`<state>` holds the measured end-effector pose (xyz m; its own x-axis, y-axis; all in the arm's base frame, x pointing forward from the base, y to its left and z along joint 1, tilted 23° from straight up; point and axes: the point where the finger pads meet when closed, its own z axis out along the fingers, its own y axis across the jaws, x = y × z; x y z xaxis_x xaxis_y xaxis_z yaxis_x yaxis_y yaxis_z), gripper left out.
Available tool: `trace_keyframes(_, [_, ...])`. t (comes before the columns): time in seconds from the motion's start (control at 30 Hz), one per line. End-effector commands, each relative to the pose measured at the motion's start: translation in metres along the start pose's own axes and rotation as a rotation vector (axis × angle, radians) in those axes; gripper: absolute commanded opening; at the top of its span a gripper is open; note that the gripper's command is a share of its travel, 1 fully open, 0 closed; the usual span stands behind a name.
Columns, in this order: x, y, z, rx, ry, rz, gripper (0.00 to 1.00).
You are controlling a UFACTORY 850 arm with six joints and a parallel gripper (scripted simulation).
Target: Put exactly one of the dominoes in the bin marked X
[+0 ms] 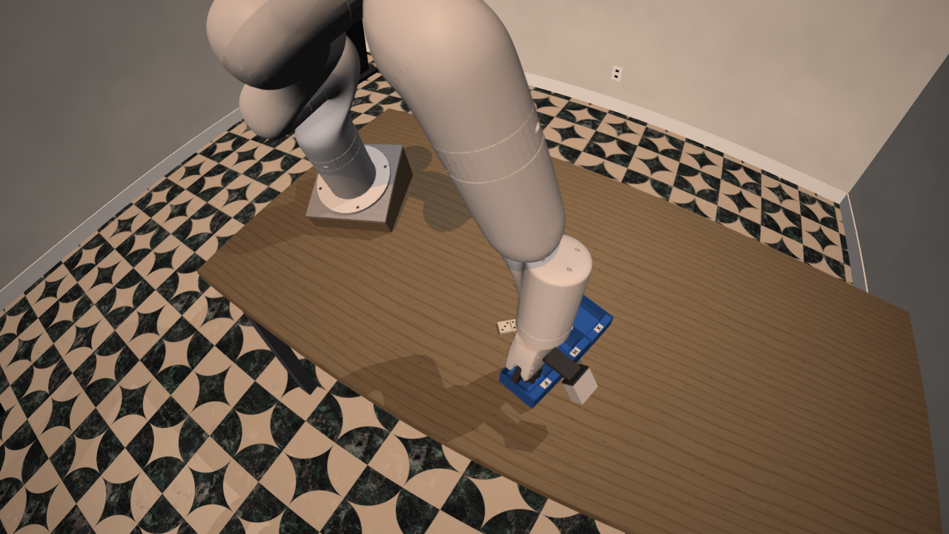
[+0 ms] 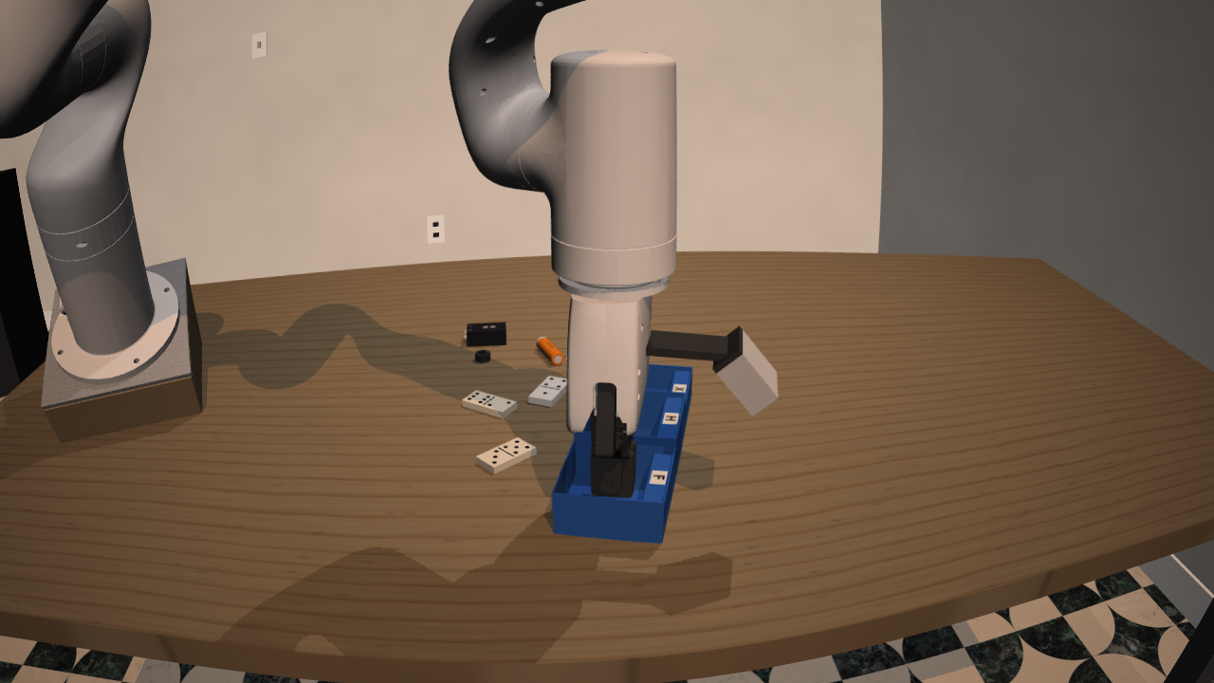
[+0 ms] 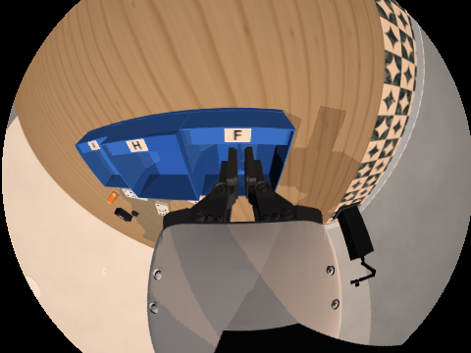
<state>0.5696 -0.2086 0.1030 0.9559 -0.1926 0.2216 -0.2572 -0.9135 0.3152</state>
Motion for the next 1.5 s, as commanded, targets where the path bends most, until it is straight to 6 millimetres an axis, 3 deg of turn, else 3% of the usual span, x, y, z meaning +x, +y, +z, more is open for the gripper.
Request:
trace_keyframes(0.0, [0.001,0.000,-0.006,0.000,0.001,0.000,0.07])
trace_keyframes(0.5, [0.001,0.000,-0.024,0.000,0.001,0.000,0.07])
trace_keyframes(0.73, [0.001,0.000,-0.052,0.000,0.001,0.000,0.07])
trace_keyframes(0.9, [0.001,0.000,-0.054,0.000,0.001,0.000,0.07])
trace_keyframes(1.37, [0.000,-0.070,-0.054,0.000,0.001,0.000,0.07])
trace_keyframes(1.47, [0.000,-0.075,-0.054,0.000,0.001,0.000,0.07])
